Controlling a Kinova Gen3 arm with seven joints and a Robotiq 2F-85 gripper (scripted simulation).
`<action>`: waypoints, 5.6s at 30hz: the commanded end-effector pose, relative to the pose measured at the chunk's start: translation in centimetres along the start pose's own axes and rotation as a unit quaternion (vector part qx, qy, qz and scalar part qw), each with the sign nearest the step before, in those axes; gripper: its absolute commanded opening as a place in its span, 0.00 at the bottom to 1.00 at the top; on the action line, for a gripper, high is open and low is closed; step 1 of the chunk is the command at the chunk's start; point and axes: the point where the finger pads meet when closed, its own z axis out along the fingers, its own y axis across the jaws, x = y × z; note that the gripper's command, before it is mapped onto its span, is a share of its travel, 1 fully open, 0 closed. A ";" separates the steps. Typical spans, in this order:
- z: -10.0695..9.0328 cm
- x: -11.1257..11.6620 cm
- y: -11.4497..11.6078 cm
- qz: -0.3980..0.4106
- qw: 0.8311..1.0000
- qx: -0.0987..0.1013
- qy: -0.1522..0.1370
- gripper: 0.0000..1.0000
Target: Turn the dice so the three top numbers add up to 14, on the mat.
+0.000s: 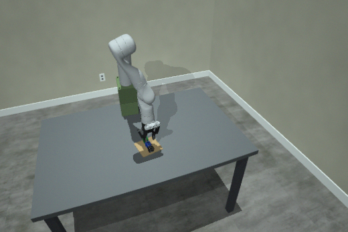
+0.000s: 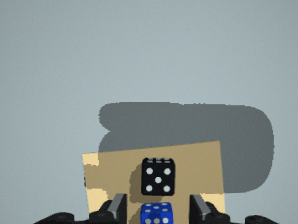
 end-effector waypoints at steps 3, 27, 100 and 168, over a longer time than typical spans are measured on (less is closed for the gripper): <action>-1.2 0.7 0.0 -0.002 1.000 -0.001 0.008 0.46; -1.2 0.7 0.0 -0.002 1.000 -0.001 0.008 1.00; -9.7 0.5 0.0 -0.002 1.000 -0.001 0.008 1.00; -9.7 0.5 0.0 -0.002 1.000 -0.001 0.008 1.00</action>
